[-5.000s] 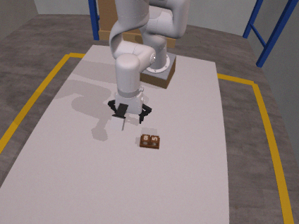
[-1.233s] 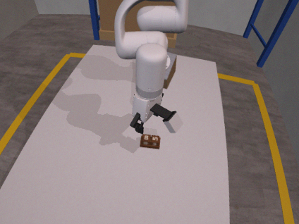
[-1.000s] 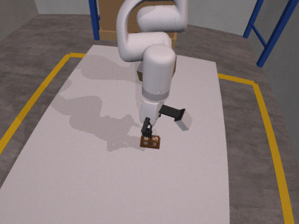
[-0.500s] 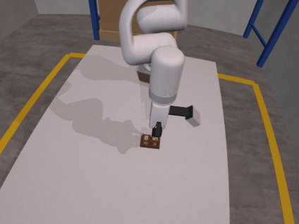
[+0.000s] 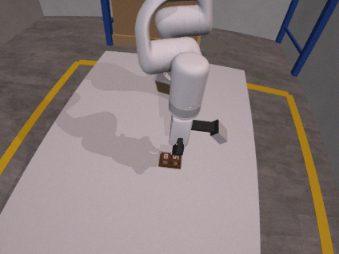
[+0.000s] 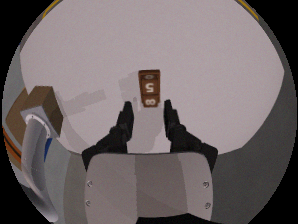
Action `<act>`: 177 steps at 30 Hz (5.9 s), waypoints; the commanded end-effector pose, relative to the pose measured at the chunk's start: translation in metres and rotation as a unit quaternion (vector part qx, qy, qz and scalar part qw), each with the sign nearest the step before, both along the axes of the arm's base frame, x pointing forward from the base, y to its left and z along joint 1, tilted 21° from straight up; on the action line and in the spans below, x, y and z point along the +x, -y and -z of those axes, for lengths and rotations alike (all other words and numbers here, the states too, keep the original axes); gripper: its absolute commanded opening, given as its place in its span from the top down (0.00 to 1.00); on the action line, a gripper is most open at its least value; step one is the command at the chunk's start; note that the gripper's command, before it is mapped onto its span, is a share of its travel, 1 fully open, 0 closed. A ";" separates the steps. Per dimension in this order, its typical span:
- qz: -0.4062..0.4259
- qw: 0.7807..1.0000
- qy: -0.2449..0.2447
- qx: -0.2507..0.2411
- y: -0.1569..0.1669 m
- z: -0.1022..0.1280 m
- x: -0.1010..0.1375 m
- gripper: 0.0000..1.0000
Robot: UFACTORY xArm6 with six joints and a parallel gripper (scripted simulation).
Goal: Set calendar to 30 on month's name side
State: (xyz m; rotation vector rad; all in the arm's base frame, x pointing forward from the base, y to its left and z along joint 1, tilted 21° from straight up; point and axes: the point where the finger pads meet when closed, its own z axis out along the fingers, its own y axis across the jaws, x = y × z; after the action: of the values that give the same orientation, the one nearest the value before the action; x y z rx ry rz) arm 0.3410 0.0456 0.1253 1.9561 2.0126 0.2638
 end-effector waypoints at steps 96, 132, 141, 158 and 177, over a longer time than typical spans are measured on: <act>0.000 1.000 0.001 0.000 0.006 0.046 0.020 0.53; 0.000 1.000 0.001 0.000 0.005 0.046 0.021 0.53; 0.000 1.000 0.001 0.000 0.005 0.046 0.021 0.53; 0.000 1.000 0.001 0.000 0.005 0.046 0.021 0.53; 0.000 1.000 0.001 0.000 0.006 0.055 0.024 0.53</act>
State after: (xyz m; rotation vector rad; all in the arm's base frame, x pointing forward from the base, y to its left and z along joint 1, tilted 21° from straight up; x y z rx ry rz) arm 0.3627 0.0396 0.0742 1.9568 2.0142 0.2644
